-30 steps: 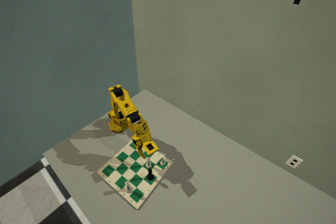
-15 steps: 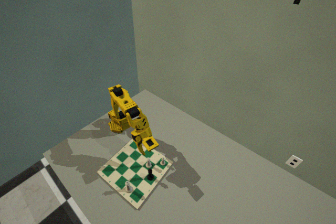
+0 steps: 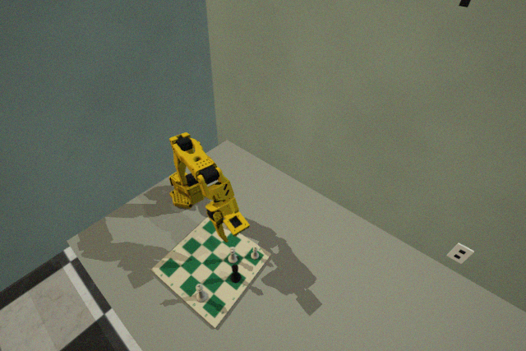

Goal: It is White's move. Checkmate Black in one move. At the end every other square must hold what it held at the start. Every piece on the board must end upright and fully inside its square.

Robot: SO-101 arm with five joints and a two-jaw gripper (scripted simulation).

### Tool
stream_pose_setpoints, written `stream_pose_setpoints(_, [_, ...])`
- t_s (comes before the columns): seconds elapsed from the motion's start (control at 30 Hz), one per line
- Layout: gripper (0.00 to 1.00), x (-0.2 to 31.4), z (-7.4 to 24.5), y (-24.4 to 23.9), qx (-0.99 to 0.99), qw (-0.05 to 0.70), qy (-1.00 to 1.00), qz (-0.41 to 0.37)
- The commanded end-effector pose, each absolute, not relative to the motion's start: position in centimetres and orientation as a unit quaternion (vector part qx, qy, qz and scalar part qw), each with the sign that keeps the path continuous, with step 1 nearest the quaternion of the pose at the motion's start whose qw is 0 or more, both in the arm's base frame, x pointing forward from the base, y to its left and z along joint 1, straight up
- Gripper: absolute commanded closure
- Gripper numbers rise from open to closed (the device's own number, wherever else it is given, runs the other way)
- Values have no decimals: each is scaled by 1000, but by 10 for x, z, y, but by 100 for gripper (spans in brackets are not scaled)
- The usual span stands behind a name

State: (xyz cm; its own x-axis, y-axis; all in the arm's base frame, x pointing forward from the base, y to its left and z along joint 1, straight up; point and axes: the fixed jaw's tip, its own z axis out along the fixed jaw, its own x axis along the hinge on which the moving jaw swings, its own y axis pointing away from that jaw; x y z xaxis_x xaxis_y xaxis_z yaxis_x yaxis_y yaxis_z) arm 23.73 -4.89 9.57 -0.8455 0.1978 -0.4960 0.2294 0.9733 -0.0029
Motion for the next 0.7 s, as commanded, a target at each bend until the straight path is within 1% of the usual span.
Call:
stream_pose_setpoints(0.0, [86, 239, 103, -36, 89, 263, 960, -23])
stream_pose_setpoints(0.2, [81, 234, 103, 9, -5, 241, 970, 0])
stream_pose_setpoints(0.27, [81, 234, 103, 9, -5, 241, 970, 0])
stream_pose_setpoints(0.33, [79, 229, 102, 29, -49, 231, 972, 10])
stream_pose_setpoints(0.47, [74, 212, 102, 71, -148, 205, 967, 28])
stream_pose_setpoints(0.67, [67, 174, 103, 120, -289, 166, 942, 46])
